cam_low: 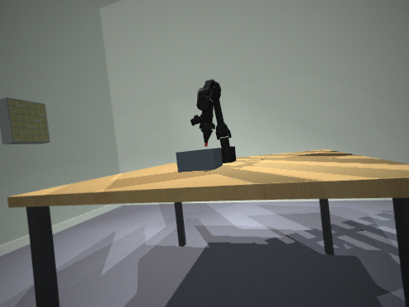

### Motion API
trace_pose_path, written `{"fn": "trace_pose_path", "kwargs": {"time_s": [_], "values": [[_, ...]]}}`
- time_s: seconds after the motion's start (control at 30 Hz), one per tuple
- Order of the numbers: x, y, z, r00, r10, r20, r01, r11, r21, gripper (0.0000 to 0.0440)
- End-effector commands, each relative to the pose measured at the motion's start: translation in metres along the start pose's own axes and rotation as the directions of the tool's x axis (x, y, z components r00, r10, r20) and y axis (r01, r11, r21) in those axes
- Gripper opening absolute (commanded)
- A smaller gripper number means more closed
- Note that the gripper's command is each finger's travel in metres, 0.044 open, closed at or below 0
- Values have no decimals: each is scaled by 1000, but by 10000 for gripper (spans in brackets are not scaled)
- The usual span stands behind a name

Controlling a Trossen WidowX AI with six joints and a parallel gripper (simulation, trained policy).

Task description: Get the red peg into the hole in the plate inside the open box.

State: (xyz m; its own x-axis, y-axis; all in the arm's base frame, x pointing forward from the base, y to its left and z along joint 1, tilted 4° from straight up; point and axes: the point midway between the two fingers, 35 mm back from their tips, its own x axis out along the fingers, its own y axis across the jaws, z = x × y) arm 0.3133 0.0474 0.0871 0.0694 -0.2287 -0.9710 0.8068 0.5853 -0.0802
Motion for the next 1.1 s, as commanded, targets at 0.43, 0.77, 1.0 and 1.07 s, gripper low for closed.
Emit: {"fn": "trace_pose_path", "kwargs": {"time_s": [0.43, 0.77, 1.0, 1.07], "values": [[52, 4, 32, 995, 17, -98, -26, 995, -95, 31], [70, 9, 42, 987, 27, -158, -49, 989, -138, 204], [62, 25, 58, 980, 65, -189, -90, 988, -125, 372], [60, 31, 63, 977, 80, -198, -105, 987, -123, 419]]}}
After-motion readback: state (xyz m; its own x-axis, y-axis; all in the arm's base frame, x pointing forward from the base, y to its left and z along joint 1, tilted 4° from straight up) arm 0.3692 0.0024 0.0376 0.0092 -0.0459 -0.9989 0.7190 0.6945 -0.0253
